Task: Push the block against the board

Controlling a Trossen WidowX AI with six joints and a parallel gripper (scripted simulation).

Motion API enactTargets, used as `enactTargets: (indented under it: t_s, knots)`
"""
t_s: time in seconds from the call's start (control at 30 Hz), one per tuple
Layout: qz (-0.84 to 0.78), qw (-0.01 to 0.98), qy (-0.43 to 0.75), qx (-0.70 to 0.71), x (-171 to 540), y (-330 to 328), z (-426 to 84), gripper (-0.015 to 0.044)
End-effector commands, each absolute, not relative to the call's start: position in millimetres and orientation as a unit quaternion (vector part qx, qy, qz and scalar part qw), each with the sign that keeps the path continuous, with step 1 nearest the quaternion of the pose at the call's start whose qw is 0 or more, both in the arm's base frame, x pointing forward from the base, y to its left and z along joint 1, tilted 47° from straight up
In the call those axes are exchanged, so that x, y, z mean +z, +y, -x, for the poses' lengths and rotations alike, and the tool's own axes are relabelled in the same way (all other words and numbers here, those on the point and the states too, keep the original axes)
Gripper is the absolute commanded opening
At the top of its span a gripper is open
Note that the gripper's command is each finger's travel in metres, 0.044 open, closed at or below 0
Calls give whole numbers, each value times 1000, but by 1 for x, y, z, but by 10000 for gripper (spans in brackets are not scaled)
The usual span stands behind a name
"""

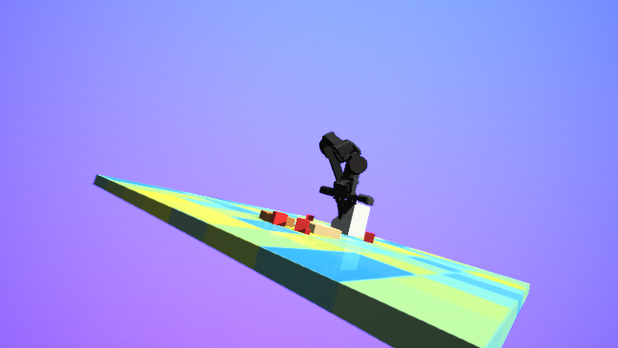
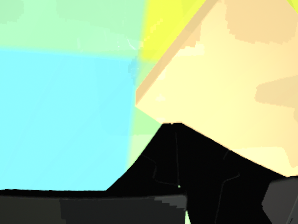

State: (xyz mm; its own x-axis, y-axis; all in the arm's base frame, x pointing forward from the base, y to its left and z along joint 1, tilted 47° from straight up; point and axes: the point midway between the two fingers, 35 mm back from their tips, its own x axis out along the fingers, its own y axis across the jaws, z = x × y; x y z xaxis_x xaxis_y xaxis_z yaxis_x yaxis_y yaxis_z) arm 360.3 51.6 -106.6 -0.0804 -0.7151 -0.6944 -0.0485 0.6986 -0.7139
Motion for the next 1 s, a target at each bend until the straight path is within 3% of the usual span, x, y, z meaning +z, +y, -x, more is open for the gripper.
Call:
enactTargets:
  t_s: [0.0, 0.5, 0.97]
  knots:
    - [235, 637, 664, -314, -101, 50, -348, 0]
    - [68, 673, 565, -472, -85, 32, -292, 0]
    - [61, 674, 559, -480, -123, -9, -284, 0]
